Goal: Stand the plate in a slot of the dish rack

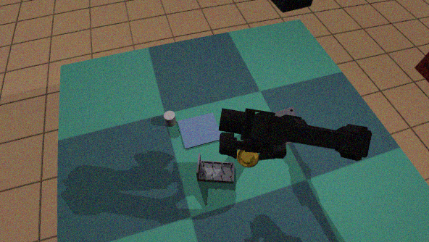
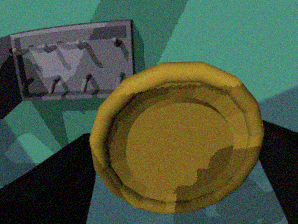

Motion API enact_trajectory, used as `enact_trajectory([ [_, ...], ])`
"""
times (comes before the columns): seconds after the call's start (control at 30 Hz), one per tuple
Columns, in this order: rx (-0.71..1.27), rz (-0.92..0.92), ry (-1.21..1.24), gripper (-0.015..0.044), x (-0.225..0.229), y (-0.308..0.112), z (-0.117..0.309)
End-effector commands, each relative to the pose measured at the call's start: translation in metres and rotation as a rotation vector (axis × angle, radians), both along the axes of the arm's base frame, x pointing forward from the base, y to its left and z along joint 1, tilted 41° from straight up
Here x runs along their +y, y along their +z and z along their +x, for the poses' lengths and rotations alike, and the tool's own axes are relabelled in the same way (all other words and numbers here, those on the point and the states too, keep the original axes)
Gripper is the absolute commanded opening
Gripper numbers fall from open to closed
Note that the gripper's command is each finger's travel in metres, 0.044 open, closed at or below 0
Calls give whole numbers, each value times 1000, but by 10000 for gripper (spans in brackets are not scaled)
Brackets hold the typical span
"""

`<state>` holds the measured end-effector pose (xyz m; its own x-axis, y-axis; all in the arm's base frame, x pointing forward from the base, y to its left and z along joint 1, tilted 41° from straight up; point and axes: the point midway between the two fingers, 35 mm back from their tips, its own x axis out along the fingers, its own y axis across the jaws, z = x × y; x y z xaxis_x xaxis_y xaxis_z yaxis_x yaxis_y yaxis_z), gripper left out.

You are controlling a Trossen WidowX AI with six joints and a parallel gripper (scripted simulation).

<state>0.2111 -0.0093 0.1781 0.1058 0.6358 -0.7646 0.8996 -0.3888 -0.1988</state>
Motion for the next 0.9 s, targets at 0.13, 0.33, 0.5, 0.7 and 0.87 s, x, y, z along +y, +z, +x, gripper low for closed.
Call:
enact_trajectory([
  [0.13, 11, -69, 57, 0, 6, -13, -6],
  [0.33, -6, -204, 170, 0, 9, -32, -11],
  [0.5, -29, -315, 258, 0, 11, -46, -13],
  [0.7, -66, -449, 355, 0, 11, -61, -14],
  [0.87, -104, -559, 428, 0, 11, -71, -13],
])
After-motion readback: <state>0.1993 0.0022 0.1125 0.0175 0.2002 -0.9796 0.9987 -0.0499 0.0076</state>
